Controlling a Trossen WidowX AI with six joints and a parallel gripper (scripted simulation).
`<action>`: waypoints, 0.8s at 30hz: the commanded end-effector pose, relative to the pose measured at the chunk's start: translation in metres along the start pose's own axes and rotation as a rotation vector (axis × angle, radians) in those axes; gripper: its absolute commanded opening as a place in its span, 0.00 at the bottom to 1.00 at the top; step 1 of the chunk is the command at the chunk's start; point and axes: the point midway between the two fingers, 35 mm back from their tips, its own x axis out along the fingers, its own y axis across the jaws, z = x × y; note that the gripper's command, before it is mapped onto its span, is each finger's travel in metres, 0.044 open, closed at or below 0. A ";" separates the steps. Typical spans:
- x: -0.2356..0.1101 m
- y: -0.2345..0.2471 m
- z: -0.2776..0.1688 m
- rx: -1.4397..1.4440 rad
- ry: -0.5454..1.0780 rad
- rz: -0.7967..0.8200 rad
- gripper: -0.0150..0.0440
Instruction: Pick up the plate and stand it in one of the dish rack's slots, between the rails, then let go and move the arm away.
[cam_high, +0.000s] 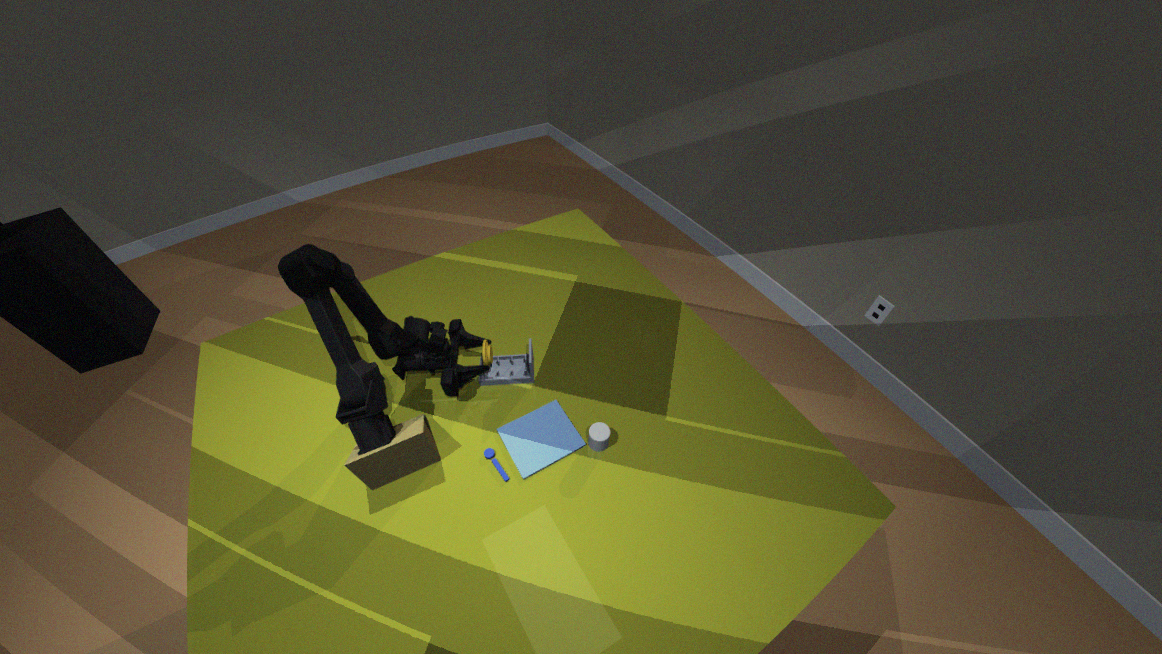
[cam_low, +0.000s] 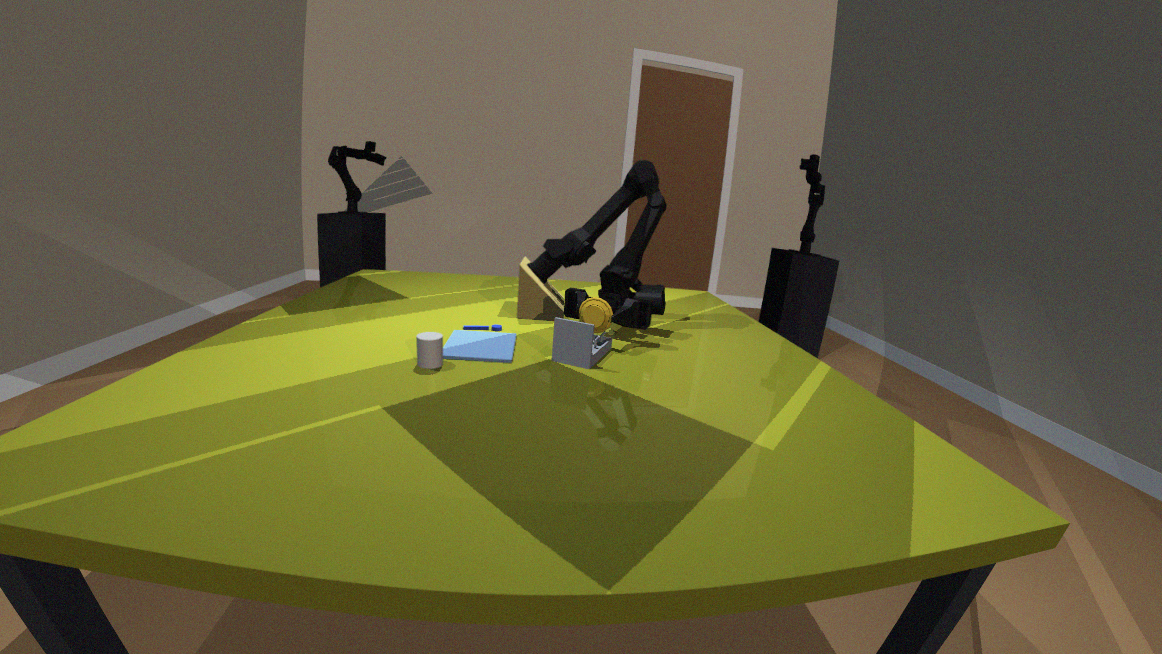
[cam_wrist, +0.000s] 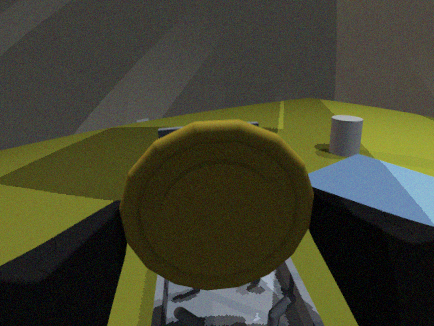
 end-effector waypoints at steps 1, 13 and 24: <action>0.004 -0.004 0.000 -0.010 0.001 -0.002 0.25; 0.004 -0.006 -0.014 -0.014 0.010 -0.003 0.25; 0.004 -0.005 -0.014 -0.007 0.009 -0.002 0.48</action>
